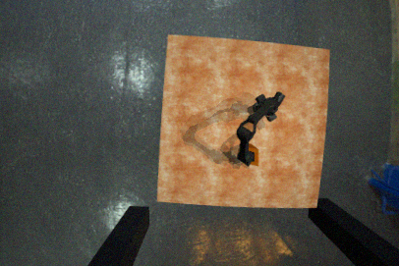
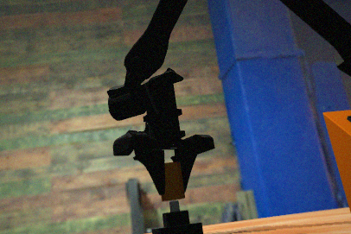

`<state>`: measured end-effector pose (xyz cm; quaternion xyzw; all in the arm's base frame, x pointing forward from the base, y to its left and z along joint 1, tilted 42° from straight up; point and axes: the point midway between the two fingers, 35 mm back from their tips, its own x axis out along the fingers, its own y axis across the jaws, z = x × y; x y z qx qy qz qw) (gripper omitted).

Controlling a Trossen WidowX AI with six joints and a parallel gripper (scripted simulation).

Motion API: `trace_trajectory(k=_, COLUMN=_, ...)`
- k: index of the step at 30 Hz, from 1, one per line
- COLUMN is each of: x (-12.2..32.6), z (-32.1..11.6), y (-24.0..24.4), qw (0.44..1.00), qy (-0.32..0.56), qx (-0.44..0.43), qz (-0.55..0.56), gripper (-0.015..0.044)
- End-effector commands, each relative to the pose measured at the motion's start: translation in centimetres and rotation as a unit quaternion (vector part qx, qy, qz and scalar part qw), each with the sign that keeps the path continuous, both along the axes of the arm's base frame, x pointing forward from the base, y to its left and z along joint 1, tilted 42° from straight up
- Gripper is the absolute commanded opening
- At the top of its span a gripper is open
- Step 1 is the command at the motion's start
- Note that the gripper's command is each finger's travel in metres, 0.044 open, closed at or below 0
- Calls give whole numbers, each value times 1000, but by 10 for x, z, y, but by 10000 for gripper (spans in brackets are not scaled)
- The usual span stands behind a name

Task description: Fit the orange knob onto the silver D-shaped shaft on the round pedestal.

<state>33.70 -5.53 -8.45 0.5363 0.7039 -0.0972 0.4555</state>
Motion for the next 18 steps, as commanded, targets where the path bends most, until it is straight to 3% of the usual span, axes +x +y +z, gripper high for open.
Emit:
trace_trajectory(k=1, x=5, z=2, y=-1, qw=1000, qy=-5, qx=-2, qz=-2, gripper=0)
trace_trajectory(k=18, x=2, z=1, y=-1, qw=1000, qy=-4, qx=-2, qz=-2, gripper=0)
